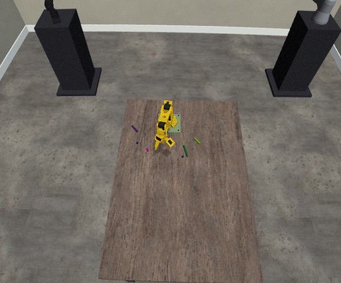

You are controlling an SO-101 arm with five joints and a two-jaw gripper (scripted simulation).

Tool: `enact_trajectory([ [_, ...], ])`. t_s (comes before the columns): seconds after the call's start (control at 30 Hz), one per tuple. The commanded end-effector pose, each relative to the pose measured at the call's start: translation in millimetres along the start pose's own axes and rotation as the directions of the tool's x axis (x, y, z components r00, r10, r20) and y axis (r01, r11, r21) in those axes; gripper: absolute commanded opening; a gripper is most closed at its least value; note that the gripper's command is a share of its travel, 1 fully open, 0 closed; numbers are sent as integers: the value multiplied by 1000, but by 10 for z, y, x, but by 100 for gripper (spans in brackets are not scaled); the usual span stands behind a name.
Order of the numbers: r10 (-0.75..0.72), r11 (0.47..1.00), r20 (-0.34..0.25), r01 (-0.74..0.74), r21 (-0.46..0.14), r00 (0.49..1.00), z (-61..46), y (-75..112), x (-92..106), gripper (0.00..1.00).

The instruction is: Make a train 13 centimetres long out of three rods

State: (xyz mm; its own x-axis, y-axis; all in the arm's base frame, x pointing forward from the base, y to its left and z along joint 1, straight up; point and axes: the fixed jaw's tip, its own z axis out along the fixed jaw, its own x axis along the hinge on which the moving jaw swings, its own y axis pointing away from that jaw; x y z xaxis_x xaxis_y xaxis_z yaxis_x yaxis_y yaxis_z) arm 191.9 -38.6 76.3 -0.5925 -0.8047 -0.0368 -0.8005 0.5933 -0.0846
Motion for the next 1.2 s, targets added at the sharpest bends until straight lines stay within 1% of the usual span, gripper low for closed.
enact_trajectory([
  [0.0,160,987,-22,-160,-23,987,105,-177,189,34],
  [0.03,197,980,-28,-198,-28,980,130,-208,241,34],
  [0.07,205,978,-30,-206,-29,978,135,-214,252,32],
  [0.17,320,946,-48,-323,-43,946,218,-298,428,27],
  [0.27,406,911,-63,-409,-53,912,283,-349,571,23],
  [0.33,406,911,-63,-409,-53,912,283,-349,571,23],
  [0.5,486,869,-77,-490,-62,871,349,-386,718,20],
  [0.67,508,856,-81,-513,-64,858,369,-394,761,19],
  [1.17,508,856,-81,-514,-64,857,369,-395,762,19],
])
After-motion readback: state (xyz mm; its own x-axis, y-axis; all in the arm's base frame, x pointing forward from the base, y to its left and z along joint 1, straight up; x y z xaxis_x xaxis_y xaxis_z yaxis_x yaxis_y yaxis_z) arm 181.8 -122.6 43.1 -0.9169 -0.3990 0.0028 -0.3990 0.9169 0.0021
